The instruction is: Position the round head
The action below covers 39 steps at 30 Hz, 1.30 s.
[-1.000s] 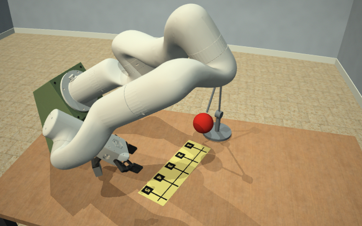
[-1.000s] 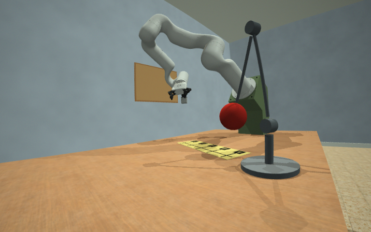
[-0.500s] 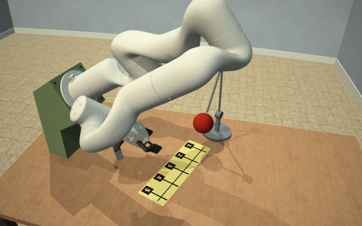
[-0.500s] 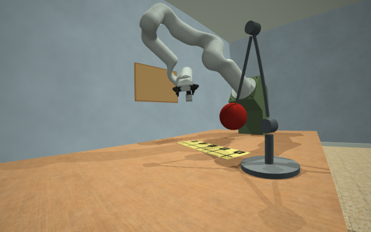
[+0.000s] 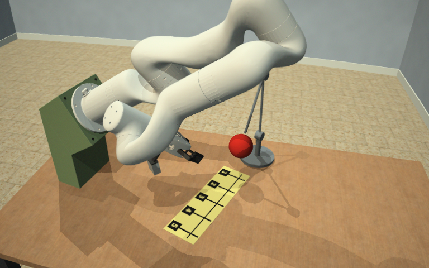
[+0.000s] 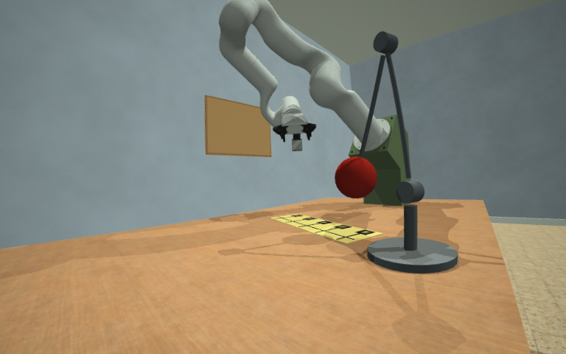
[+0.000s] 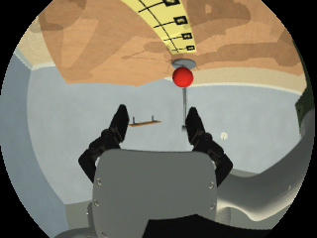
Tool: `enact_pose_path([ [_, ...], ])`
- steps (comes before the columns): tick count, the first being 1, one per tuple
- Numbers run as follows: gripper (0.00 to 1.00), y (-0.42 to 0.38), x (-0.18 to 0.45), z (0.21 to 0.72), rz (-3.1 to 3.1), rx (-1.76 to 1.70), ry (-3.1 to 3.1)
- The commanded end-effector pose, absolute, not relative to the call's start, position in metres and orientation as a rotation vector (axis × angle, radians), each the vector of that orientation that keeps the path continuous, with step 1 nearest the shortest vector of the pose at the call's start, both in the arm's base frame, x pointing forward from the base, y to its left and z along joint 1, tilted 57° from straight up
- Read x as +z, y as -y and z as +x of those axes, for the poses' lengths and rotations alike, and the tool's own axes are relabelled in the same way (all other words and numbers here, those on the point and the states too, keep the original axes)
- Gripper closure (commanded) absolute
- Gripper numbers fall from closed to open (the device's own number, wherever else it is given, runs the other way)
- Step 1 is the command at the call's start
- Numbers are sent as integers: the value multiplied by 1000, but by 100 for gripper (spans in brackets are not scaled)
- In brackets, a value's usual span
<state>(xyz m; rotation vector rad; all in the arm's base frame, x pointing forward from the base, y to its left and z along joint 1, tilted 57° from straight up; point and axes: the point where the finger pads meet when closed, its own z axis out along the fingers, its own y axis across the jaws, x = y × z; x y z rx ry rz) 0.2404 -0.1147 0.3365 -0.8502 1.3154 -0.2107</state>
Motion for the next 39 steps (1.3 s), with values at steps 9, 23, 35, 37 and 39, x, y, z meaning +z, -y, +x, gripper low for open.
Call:
enact_pose_path([
  [9,0,30,332,249,-981,-228,-1300],
  [23,0,-37,319,248,-1088,-238,-1278],
  [35,0,-37,327,251,-1089,-238,-1276],
  [37,0,-36,331,254,-1088,-238,-1277],
  [39,0,-35,336,258,-1086,-238,-1278],
])
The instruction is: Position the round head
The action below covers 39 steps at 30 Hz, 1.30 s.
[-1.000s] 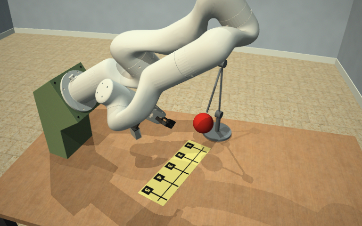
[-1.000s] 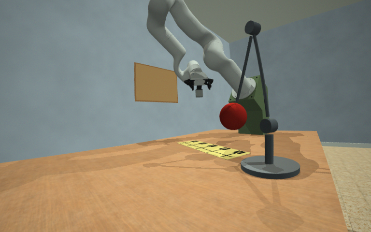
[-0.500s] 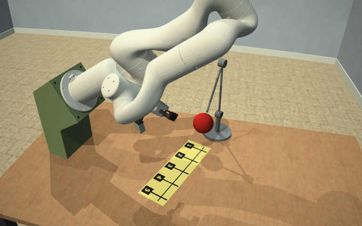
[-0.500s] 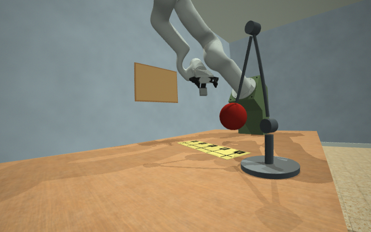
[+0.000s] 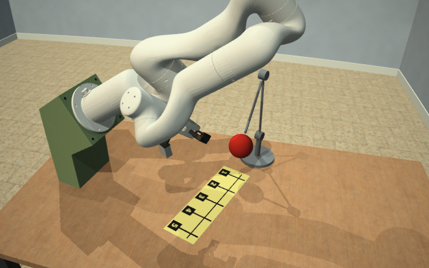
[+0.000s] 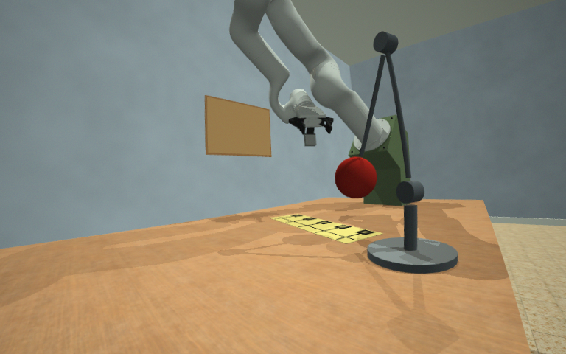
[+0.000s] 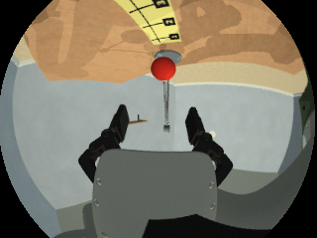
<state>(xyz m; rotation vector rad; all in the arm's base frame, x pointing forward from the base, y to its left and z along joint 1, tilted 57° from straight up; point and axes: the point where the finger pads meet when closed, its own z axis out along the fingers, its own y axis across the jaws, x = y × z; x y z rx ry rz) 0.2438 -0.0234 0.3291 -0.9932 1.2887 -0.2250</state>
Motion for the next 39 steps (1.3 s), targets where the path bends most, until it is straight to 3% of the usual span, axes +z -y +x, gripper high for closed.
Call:
enact_pose_path([
  [1,0,-34,339,259,-1085,-238,-1279],
  [39,0,-84,380,286,-1188,-212,-1220],
])
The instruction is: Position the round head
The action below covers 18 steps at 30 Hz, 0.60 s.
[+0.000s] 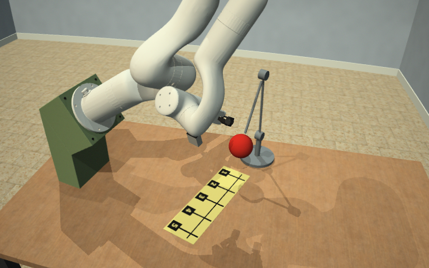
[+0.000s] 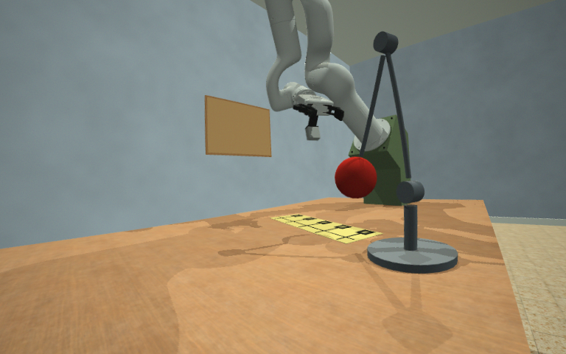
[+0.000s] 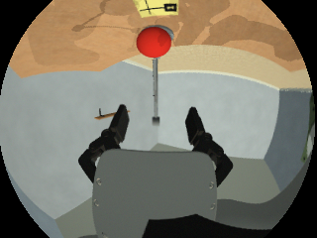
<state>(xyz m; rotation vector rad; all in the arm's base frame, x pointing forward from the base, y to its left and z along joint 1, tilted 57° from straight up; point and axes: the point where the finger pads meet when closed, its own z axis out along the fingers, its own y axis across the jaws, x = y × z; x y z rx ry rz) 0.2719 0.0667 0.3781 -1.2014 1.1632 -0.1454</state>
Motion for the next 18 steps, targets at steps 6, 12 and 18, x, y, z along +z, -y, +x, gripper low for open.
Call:
enact_pose_path([
  [6,0,-93,385,290,-1207,-207,-1212],
  [12,0,-109,392,299,-1238,-207,-1213],
  [18,0,-125,400,308,-1268,-207,-1215],
])
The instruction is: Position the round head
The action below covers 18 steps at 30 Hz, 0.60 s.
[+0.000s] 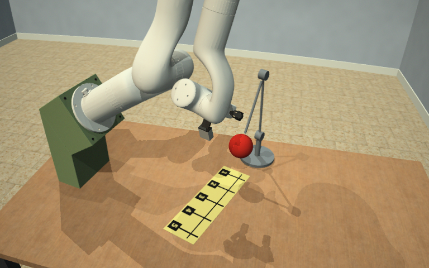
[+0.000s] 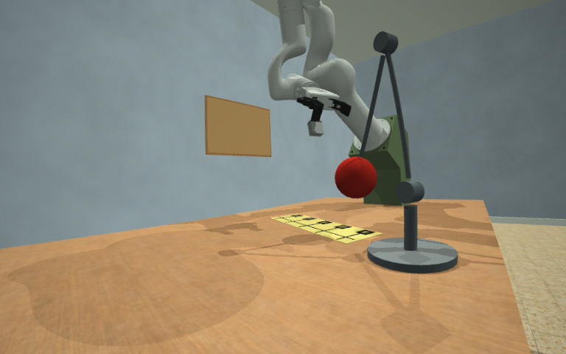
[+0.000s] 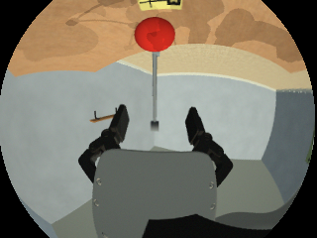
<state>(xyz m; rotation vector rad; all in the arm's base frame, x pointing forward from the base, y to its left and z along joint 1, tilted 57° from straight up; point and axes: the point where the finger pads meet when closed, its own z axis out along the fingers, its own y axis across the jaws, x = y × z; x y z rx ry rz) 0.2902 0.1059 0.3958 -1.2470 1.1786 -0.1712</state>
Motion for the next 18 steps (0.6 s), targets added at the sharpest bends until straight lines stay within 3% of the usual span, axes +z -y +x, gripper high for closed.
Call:
enact_pose_path([
  [1,0,-128,401,310,-1273,-207,-1215],
  [18,0,-138,405,321,-1252,-265,-1264],
])
